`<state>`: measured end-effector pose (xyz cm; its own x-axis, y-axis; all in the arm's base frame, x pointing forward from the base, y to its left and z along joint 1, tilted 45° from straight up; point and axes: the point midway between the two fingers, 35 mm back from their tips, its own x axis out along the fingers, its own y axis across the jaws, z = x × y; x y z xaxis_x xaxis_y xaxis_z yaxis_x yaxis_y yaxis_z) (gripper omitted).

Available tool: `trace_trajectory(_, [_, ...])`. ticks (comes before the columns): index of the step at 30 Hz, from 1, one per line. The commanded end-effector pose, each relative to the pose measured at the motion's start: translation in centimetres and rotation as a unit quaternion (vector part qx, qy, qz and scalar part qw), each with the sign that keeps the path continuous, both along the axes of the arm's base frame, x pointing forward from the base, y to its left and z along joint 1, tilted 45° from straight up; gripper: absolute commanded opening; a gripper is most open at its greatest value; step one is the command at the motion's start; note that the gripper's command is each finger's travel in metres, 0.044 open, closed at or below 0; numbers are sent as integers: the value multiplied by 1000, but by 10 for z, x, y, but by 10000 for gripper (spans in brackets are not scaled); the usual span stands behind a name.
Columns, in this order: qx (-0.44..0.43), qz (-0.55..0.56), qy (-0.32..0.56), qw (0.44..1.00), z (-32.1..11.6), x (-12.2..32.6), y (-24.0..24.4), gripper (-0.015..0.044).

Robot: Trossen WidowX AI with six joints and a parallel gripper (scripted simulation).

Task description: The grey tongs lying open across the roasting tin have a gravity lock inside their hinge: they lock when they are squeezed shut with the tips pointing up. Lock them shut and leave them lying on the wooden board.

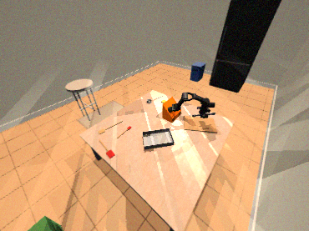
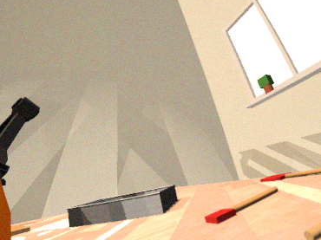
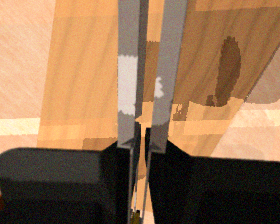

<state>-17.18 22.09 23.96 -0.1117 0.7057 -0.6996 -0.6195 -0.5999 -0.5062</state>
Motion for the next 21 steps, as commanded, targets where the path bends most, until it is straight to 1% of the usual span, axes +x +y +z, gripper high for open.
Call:
trace_trajectory(1, [1,4,0,1000,-3,-2,4,-150])
trace_trajectory(21, [2,5,0,1000,-26,-5,27,-150])
